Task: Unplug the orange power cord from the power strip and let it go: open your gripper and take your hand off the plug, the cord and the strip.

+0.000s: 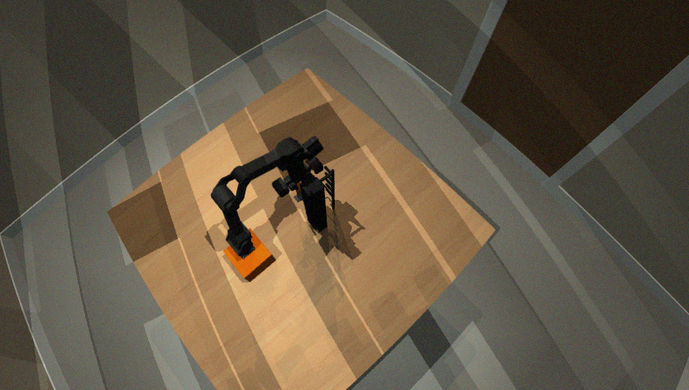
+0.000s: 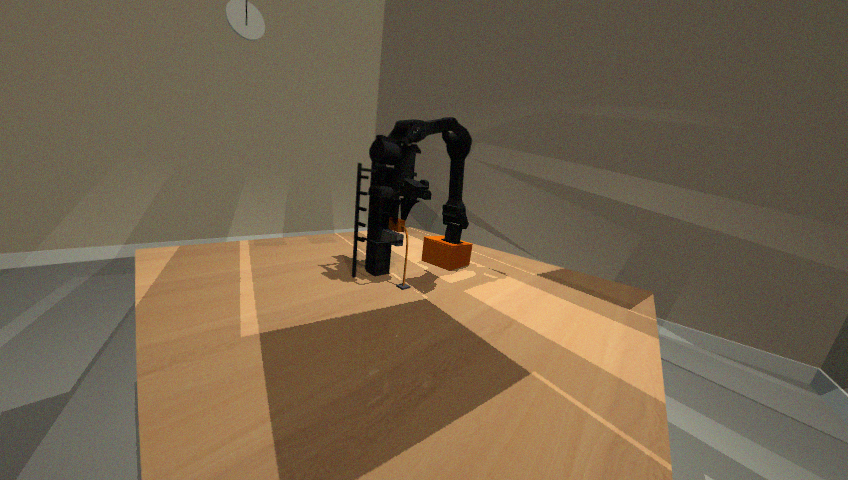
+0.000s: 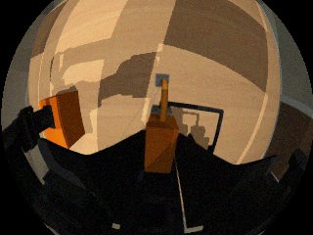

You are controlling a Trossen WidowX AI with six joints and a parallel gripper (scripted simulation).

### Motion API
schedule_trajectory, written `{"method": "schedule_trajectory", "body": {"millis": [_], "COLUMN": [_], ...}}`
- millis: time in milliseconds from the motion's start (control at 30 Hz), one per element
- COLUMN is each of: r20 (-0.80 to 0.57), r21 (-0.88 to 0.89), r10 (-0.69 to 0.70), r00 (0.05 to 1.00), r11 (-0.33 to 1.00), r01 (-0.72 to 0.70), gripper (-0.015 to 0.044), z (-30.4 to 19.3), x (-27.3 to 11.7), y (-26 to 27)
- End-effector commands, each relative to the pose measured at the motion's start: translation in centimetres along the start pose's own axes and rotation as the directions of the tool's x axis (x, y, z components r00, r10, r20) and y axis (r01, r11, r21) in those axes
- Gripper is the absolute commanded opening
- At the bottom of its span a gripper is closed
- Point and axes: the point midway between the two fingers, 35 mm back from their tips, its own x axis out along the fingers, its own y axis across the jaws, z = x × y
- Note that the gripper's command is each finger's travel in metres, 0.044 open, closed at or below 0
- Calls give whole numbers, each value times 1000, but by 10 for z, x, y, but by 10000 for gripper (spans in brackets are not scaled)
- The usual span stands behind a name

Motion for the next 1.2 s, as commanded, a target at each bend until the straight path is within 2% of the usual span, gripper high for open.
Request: {"method": "schedule_trajectory", "body": {"millis": [0, 1167], "r20": [3, 5], "r21": [-1, -4], "r10": [-5, -1], "r00": [1000, 1000], "r11": [1000, 1000], "r01": [5, 1], "gripper": [0, 0], "z": [7, 63], "x": [-1, -6], "y": [-2, 2]}}
